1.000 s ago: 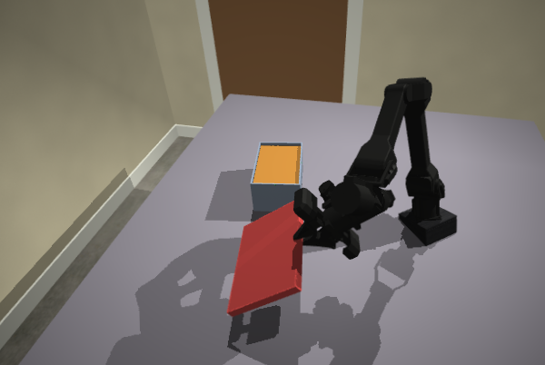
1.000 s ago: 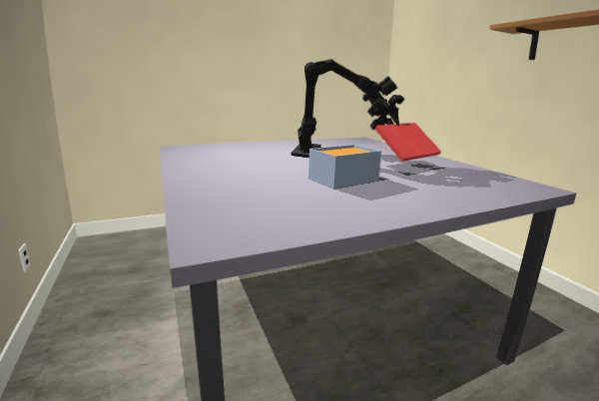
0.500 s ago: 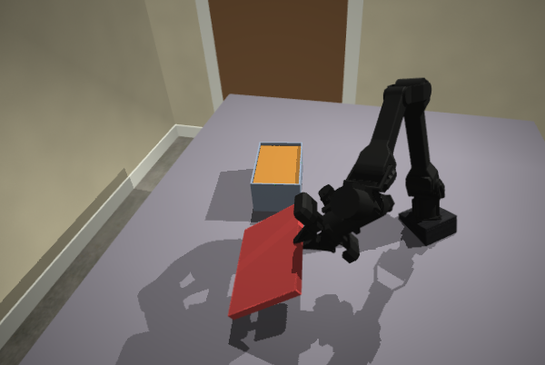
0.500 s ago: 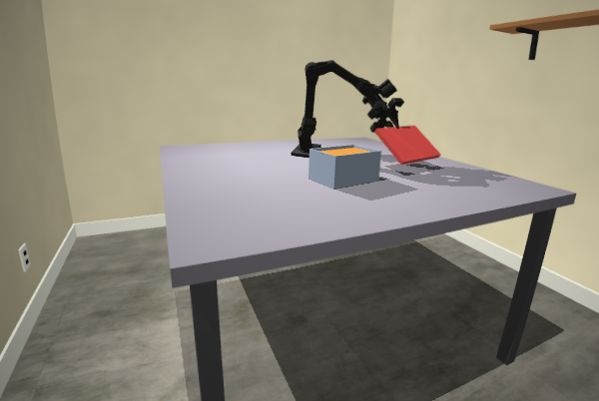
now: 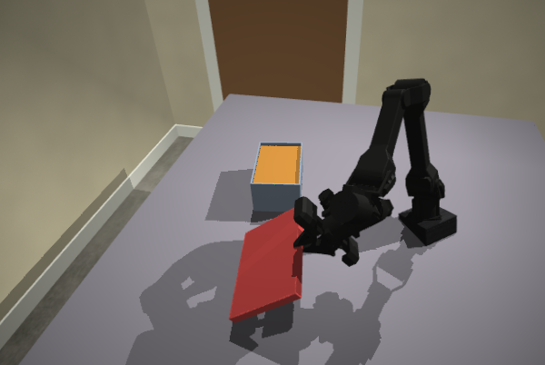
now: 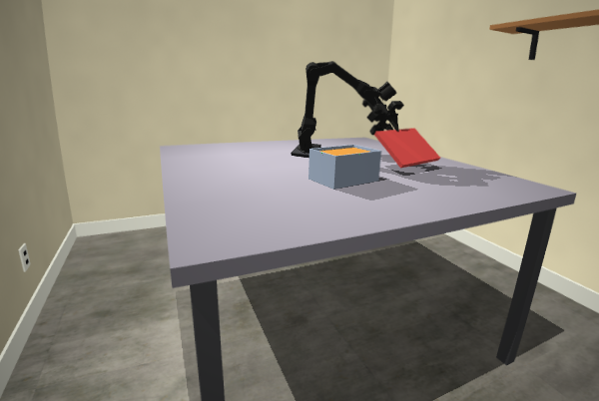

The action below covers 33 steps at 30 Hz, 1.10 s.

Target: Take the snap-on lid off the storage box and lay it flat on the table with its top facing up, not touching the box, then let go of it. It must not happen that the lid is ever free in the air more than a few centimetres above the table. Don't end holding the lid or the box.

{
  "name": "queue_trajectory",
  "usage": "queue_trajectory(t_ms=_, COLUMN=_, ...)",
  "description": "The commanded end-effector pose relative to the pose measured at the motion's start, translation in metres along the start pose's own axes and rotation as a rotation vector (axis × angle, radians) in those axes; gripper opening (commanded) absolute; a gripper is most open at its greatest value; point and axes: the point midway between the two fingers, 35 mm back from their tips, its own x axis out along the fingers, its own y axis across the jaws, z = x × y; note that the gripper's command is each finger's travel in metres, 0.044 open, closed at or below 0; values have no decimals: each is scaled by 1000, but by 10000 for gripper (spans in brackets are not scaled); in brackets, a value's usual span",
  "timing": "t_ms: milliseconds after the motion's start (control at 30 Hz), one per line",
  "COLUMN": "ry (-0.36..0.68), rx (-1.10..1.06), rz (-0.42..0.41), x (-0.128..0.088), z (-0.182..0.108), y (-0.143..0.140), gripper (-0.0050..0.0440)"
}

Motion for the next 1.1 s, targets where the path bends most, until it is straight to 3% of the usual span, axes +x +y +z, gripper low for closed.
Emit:
queue_trajectory(t_ms=0, ry=-1, rx=-6, rz=1, x=3, z=0, y=-4, gripper=-50)
queue_trajectory(t_ms=1067, ry=-1, rx=-6, rz=1, x=19, z=0, y=-23, gripper=-50)
